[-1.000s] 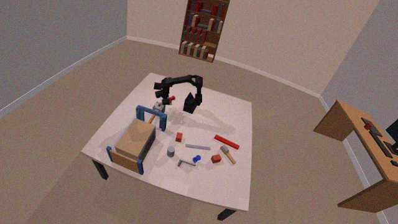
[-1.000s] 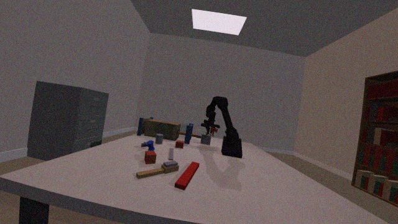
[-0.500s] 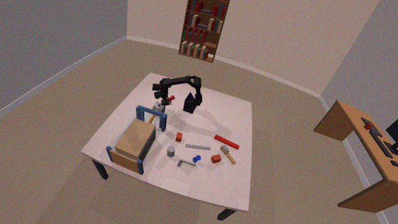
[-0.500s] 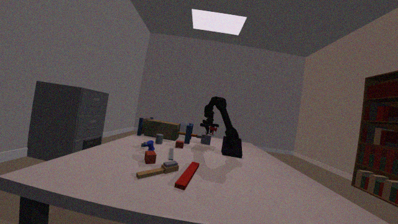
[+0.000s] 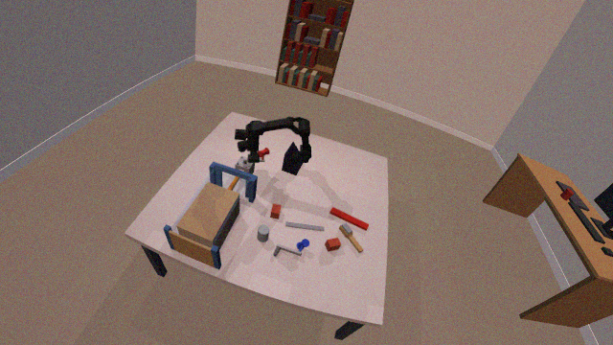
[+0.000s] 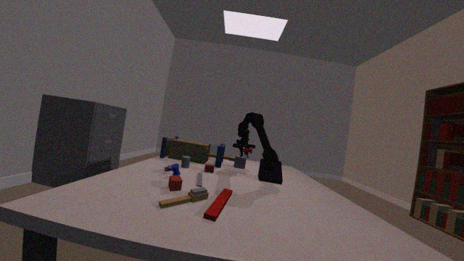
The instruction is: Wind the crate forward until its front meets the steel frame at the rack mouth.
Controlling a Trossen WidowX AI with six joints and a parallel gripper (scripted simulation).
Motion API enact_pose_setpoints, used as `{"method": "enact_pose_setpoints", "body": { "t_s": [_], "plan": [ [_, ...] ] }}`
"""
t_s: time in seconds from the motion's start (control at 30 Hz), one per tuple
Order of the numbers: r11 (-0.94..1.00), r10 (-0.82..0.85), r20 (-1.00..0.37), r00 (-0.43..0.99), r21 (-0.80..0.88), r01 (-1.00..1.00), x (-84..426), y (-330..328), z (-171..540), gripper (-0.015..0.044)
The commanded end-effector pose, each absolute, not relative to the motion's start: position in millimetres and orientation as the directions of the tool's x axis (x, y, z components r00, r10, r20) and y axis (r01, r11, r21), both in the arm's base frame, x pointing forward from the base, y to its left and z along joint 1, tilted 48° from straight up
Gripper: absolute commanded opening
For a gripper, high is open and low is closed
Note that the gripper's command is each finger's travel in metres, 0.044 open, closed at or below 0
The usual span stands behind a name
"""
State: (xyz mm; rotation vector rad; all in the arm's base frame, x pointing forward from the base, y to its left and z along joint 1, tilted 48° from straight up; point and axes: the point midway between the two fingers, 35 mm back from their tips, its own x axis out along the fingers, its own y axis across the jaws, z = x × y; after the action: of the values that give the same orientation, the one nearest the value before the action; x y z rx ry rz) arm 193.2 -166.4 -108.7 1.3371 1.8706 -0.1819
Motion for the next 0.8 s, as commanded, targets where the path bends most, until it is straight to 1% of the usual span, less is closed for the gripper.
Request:
{"method": "enact_pose_setpoints", "body": {
  "t_s": [0.0, 0.07, 0.23, 0.33, 0.5, 0.6, 0.77],
  "plan": [
    [0.402, 0.729, -0.675, -0.109, 0.293, 0.868, 195.5, -164.9, -109.0, 0.0],
    [0.377, 0.731, -0.673, -0.109, 0.265, 0.887, 196.9, -164.1, -108.6, 0.0],
    [0.368, 0.732, -0.673, -0.109, 0.255, 0.894, 197.5, -163.8, -108.4, 0.0],
    [0.329, 0.735, -0.669, -0.108, 0.212, 0.92, 199.8, -163.0, -107.7, 0.0],
    [0.32, 0.736, -0.669, -0.108, 0.202, 0.926, 200.5, -162.8, -107.7, 0.0],
    [0.28, 0.739, -0.666, -0.107, 0.158, 0.947, 203.0, -162.0, -107.3, 0.0],
    [0.27, 0.739, -0.665, -0.107, 0.147, 0.951, 203.7, -161.8, -107.3, 0.0]
  ]
}}
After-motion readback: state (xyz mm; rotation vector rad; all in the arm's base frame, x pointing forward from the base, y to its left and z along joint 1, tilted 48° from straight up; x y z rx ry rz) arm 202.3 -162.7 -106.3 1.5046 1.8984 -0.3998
